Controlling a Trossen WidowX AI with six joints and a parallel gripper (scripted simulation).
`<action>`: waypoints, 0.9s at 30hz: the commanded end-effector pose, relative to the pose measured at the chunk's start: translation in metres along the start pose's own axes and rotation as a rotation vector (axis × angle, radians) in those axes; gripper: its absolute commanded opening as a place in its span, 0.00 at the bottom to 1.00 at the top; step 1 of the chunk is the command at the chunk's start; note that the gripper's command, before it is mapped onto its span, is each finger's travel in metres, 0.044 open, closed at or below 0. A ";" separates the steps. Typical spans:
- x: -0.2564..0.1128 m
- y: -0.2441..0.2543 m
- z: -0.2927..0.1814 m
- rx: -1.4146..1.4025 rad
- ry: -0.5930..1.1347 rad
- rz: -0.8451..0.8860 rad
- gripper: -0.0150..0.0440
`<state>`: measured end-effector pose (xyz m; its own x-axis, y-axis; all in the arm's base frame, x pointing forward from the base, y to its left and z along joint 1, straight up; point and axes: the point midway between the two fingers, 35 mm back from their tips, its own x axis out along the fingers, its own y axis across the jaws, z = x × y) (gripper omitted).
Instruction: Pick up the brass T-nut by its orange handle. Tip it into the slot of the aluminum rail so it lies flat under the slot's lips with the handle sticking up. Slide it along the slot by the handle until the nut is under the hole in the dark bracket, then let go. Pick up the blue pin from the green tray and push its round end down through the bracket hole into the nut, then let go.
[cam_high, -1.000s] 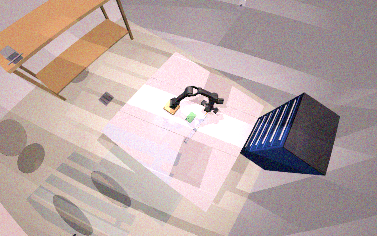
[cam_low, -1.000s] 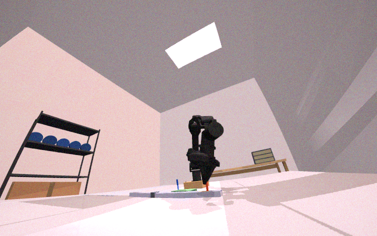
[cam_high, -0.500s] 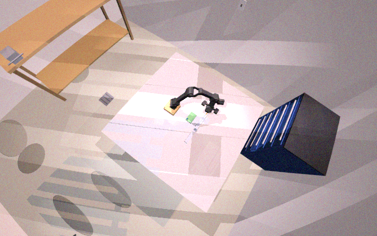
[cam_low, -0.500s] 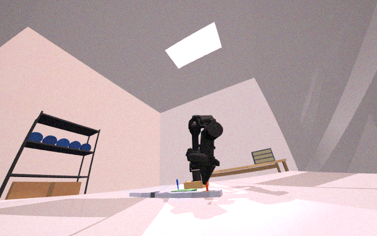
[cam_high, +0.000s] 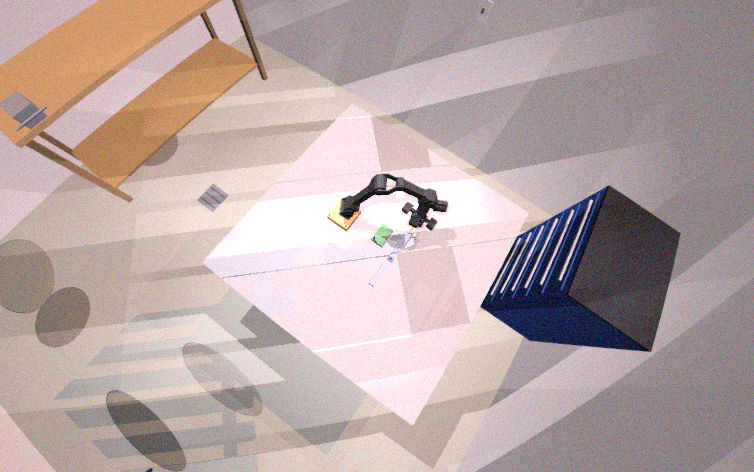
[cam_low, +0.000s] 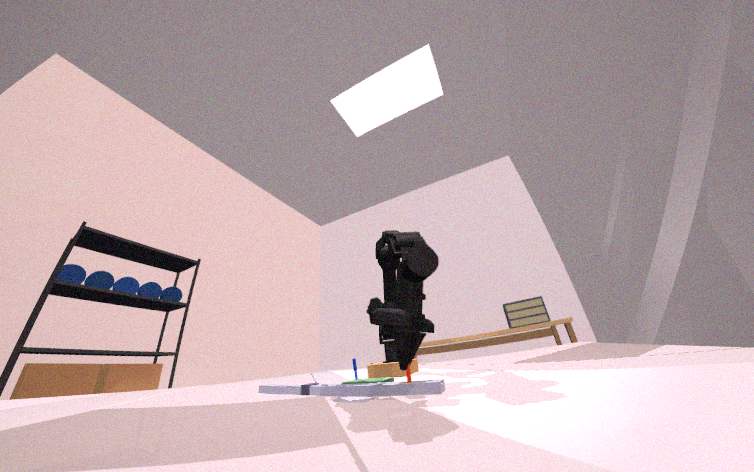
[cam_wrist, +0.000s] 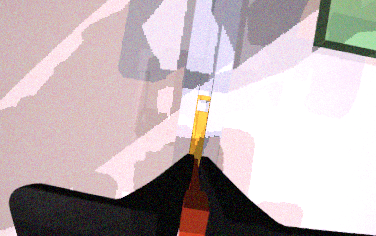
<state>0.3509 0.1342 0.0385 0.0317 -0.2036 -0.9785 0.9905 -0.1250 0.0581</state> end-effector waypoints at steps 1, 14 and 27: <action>0.001 0.000 0.008 0.001 -0.002 0.003 0.00; 0.005 0.000 0.028 0.001 -0.004 0.003 0.00; 0.009 0.000 0.048 0.001 -0.005 0.003 0.00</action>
<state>0.3458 0.0917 0.0377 0.0310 -0.2053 -0.9782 0.9903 -0.1263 0.0579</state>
